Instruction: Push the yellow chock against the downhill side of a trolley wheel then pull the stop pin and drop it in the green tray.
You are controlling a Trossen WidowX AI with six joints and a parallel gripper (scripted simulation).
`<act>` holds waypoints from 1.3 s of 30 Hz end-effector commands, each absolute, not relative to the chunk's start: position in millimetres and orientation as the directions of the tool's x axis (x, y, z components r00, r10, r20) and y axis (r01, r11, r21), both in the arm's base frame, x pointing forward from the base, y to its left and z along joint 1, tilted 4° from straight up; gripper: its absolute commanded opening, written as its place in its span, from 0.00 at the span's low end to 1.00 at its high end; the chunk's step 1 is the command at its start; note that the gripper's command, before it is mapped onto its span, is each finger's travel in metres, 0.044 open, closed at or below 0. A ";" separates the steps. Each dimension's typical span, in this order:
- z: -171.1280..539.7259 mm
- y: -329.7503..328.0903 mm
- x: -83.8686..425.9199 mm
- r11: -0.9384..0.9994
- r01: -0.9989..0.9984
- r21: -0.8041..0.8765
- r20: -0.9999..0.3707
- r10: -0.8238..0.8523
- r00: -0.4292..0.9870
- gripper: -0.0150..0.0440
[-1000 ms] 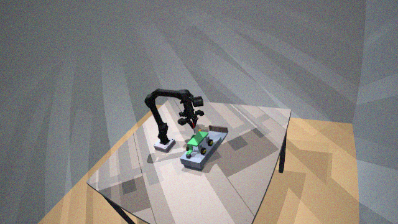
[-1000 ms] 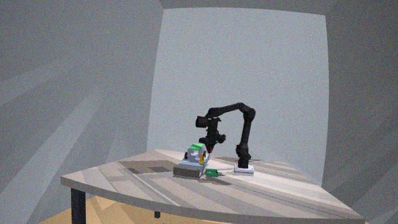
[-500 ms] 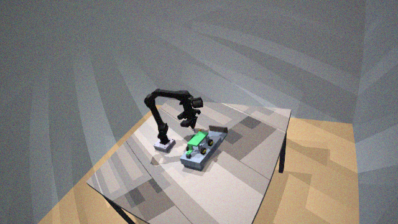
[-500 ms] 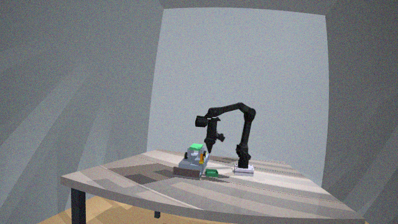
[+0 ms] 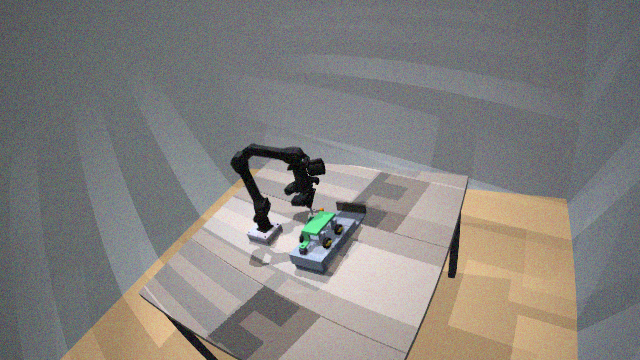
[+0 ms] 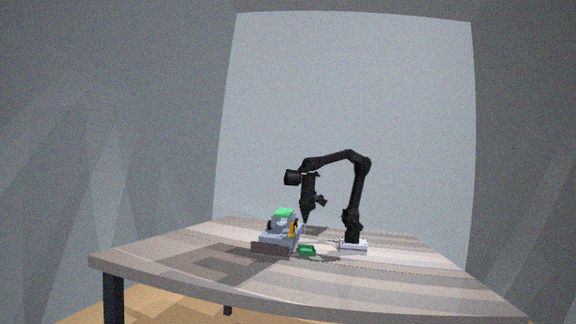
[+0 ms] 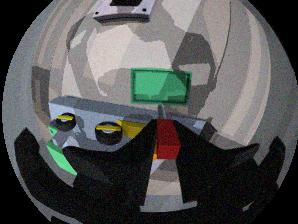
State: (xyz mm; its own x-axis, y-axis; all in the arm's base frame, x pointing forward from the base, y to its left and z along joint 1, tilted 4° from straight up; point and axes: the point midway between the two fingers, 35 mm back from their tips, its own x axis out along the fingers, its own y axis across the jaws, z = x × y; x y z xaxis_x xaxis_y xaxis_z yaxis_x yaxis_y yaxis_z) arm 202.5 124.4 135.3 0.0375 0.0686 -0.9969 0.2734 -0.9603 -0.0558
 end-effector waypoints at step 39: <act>57.0 104.1 194.4 -0.956 0.273 0.109 -0.992 -0.089 0.085 0.52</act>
State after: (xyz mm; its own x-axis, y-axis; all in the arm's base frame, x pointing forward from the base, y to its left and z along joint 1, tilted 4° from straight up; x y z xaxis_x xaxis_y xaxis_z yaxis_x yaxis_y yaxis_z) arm 194.2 103.4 57.7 0.0818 -0.0850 -0.9930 0.2728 -0.9564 0.1044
